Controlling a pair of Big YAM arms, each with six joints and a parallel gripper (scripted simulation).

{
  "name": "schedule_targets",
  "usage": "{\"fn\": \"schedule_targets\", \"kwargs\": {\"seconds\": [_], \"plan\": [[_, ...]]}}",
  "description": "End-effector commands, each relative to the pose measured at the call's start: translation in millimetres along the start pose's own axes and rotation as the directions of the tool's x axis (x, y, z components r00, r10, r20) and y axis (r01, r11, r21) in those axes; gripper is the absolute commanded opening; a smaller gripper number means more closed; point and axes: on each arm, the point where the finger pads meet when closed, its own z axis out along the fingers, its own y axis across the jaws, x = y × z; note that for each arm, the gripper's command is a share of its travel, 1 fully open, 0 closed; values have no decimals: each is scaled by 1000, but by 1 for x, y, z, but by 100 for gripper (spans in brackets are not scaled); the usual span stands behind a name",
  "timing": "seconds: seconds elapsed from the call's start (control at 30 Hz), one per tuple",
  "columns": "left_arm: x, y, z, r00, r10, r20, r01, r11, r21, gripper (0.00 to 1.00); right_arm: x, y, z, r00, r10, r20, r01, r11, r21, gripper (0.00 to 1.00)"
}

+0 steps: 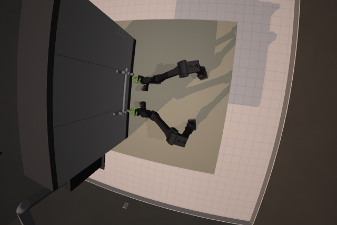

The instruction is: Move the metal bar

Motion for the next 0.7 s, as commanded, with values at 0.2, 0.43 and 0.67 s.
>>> {"fn": "schedule_targets", "kwargs": {"seconds": [0.2, 0.43, 0.67], "plan": [[-28, 4, 23, 993, 116, 21, -115, 991, -63, 100, 11, -6, 31, 993, -116, -35, 119, 990, 82, 100], [-28, 4, 23, 993, 116, 21, -115, 991, -63, 100, 11, -6, 31, 993, -116, -35, 119, 990, 82, 100], [-28, 4, 23, 993, 116, 21, -115, 991, -63, 100, 11, -6, 31, 993, -116, -35, 119, 990, 82, 100]]}}
